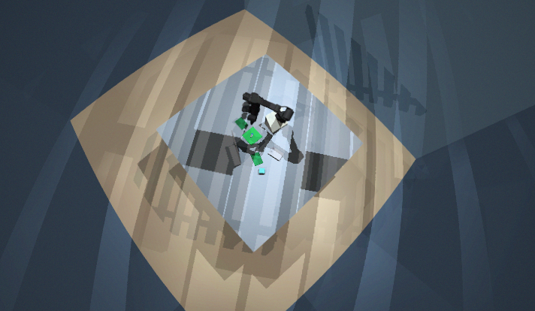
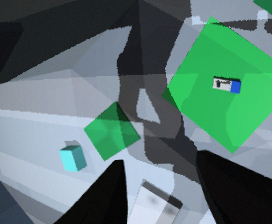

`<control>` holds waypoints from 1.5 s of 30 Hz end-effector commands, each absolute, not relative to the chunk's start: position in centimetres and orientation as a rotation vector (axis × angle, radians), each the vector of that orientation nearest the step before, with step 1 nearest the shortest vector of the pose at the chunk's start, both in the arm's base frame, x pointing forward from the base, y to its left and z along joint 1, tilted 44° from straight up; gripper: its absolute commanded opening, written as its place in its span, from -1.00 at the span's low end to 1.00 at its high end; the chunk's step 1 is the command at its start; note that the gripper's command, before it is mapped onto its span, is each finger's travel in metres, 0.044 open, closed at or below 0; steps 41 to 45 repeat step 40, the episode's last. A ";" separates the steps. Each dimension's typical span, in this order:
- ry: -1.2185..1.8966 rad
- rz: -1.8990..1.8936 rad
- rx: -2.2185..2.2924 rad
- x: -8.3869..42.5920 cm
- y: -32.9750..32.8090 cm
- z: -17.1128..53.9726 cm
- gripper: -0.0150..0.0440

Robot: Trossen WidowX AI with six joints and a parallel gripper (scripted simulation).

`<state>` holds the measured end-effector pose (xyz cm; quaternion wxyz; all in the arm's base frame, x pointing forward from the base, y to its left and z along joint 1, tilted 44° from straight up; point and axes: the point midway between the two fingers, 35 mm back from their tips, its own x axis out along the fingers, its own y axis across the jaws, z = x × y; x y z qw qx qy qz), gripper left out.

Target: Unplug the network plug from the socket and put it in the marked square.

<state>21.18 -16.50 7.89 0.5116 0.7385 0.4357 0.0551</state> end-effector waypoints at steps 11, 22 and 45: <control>1.035 0.072 1.796 20.4 -18.0 10.2 0.57; 1.035 0.072 1.796 20.4 -18.0 10.2 1.00; 1.035 0.072 1.796 20.4 -18.0 10.2 1.00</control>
